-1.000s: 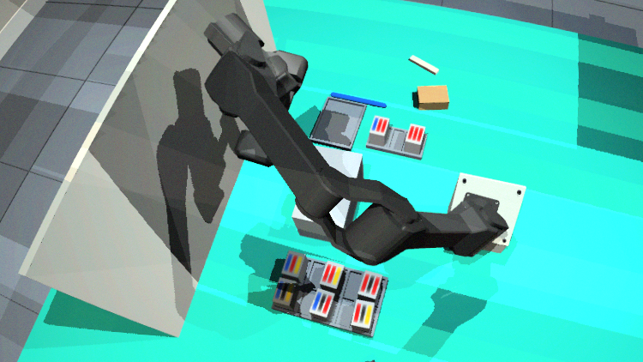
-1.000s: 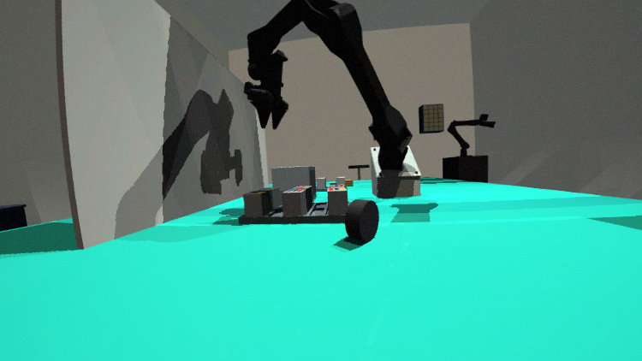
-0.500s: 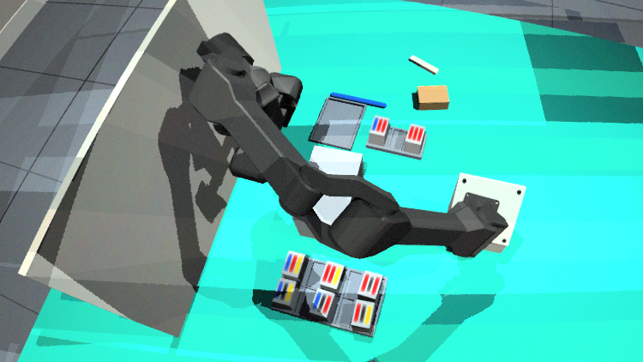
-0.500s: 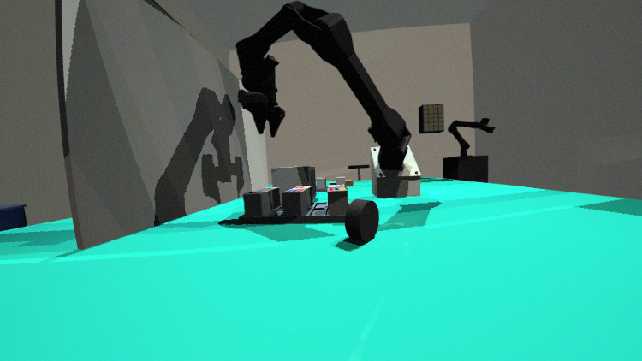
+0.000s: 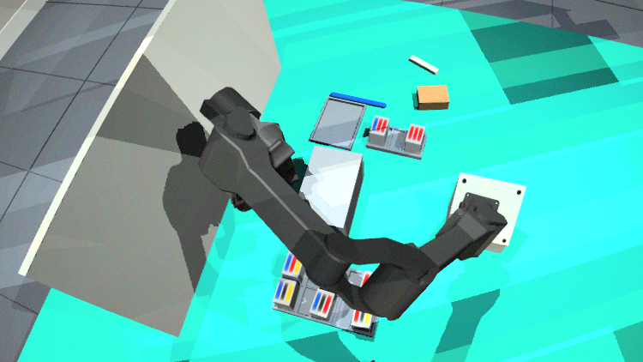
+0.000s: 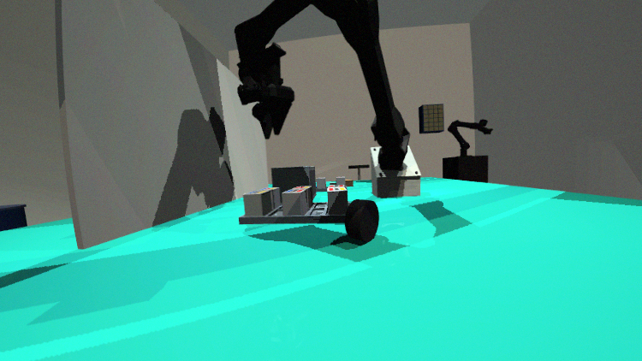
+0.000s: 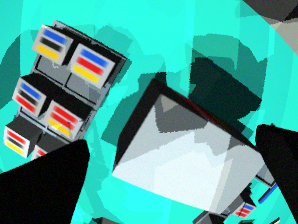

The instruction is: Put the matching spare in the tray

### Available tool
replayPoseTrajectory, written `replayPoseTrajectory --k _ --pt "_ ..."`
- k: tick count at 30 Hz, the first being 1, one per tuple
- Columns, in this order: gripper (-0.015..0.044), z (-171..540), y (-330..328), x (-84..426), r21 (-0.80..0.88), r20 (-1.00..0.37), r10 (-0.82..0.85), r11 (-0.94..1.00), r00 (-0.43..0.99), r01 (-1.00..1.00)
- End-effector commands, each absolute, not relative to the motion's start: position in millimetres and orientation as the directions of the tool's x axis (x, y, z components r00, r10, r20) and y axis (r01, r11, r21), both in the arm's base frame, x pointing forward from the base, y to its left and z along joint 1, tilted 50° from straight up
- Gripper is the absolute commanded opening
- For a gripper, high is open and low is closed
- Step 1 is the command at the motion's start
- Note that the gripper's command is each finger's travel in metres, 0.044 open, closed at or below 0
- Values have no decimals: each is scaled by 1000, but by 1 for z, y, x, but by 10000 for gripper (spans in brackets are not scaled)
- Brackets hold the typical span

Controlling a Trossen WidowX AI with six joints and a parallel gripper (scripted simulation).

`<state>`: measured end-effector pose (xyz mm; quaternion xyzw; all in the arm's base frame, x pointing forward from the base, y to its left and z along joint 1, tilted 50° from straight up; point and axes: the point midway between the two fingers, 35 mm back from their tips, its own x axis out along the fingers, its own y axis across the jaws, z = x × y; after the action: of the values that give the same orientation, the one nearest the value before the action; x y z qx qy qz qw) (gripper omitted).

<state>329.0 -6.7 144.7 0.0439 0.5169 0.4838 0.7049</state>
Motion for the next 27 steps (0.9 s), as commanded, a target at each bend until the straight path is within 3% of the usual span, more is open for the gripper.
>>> replayPoseTrajectory --k 1,6,15,20,27 --pt "440 161 31 287 340 -666 745 277 -22 -899" --pt "440 168 64 239 39 -648 760 -26 -45 -999" --pt "440 168 65 237 27 -647 761 -37 -46 -999" --pt "309 153 87 235 26 -648 760 -36 -45 -999" --pt "300 145 98 234 26 -646 762 -37 -45 -999"
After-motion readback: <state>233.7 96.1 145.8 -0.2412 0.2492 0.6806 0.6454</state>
